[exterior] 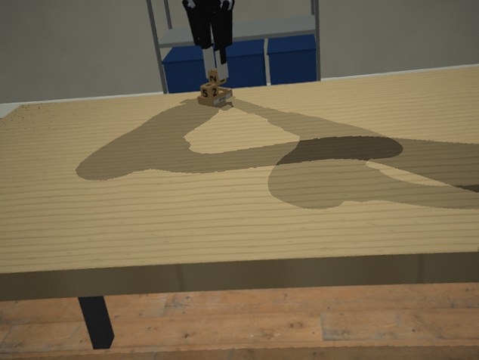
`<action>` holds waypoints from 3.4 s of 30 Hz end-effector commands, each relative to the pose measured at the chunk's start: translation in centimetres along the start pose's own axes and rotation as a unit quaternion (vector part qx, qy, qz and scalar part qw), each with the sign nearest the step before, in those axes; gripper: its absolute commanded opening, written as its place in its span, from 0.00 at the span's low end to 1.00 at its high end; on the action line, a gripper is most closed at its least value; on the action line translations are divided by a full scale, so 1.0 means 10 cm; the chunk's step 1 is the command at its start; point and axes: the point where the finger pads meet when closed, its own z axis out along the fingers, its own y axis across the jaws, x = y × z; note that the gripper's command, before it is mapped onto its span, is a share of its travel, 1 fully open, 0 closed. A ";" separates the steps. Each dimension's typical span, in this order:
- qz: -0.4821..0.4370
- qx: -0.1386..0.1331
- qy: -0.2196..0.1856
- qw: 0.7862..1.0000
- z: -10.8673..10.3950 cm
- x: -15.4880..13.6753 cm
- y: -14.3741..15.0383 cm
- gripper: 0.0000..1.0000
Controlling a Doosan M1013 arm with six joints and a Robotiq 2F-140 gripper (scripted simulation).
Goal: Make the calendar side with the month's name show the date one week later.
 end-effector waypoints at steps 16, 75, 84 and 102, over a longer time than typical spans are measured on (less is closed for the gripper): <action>0.000 -0.001 -0.001 1.000 0.14 0.02 0.01 0.24; 0.000 -0.001 -0.001 1.000 0.14 0.02 0.02 0.24; 0.000 -0.001 -0.001 1.000 0.14 0.02 0.02 0.24; 0.000 -0.001 -0.001 1.000 0.17 0.02 0.02 0.24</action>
